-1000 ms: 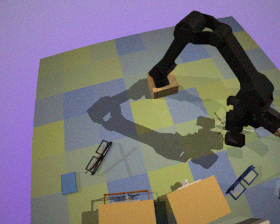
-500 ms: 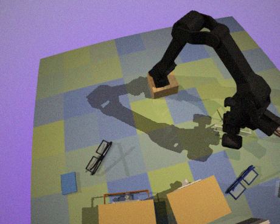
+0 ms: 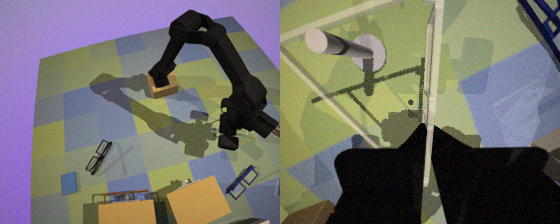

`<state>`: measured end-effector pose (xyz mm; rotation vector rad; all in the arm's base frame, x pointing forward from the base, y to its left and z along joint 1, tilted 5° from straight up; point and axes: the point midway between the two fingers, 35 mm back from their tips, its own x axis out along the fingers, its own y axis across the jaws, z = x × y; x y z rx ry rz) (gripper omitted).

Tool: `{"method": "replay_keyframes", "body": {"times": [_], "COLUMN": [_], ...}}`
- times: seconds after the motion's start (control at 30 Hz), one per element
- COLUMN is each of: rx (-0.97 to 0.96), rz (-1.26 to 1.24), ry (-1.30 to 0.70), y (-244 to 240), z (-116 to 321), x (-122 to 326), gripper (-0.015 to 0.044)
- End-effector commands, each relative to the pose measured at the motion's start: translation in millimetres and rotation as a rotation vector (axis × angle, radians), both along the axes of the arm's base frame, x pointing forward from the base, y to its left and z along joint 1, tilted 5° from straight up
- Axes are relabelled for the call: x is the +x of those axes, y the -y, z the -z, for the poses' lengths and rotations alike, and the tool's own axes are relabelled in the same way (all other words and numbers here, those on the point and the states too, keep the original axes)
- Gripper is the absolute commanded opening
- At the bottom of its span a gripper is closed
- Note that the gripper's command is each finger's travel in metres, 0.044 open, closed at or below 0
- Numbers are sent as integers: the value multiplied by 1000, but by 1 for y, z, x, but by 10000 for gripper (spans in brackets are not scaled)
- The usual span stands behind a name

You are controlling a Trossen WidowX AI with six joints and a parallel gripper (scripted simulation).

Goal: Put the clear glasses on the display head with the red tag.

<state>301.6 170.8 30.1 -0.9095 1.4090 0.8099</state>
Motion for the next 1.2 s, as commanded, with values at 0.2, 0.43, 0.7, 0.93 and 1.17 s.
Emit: {"method": "replay_keyframes", "body": {"times": [0.2, 0.43, 0.7, 0.93, 1.17], "rx": [-4, -5, -5, -6, -5], "rz": [1, 1, 1, 1, 1], "ry": [2, 2, 2, 2, 2], "y": [11, 16, 21, 22, 21], "z": [0, -1, -1, -1, -1], "x": [-1, -2, -3, -4, -3], "gripper": [0, 0, 0, 0, 0]}}
